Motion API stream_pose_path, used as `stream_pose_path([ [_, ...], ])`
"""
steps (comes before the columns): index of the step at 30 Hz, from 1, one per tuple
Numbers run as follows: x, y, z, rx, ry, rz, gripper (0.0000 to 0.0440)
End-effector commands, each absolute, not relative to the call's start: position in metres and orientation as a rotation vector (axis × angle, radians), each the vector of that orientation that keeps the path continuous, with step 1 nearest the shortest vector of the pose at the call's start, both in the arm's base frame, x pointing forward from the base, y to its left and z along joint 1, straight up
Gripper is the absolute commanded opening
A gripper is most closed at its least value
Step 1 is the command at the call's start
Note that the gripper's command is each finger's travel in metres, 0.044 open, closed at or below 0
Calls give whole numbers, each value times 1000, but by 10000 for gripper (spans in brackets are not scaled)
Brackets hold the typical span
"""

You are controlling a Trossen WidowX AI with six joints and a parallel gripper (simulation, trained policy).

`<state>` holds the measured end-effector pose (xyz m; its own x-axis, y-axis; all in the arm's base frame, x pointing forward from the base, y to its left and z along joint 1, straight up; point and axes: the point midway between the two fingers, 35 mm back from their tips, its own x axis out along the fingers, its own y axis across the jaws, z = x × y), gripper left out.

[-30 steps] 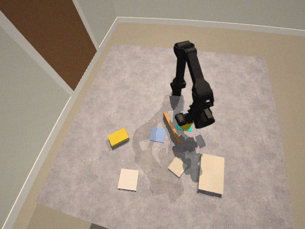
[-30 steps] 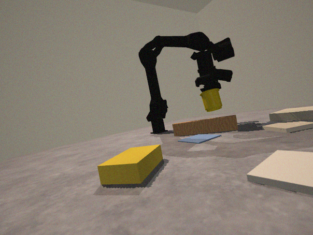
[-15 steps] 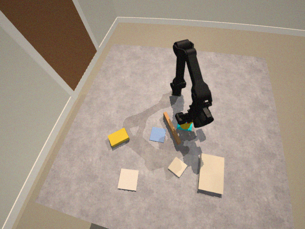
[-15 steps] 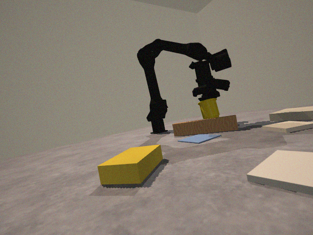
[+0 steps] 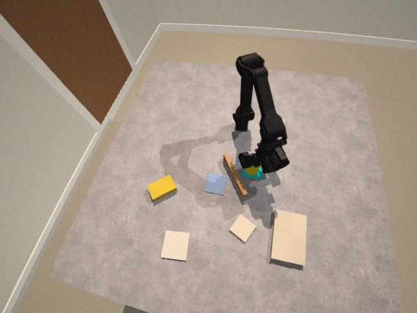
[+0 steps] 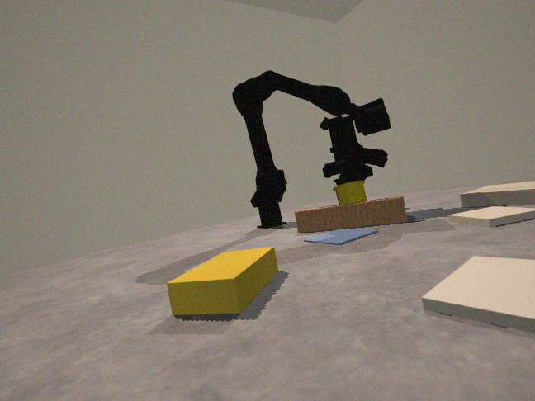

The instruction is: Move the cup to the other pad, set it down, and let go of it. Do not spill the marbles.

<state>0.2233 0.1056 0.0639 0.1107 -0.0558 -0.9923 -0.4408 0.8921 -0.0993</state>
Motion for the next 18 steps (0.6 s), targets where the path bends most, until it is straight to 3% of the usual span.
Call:
stream_pose_path([
  [1,224,103,61,-406,1433,279,68],
  [6,230,106,69,-362,1385,287,157],
  [18,221,106,84,-292,1339,321,192],
])
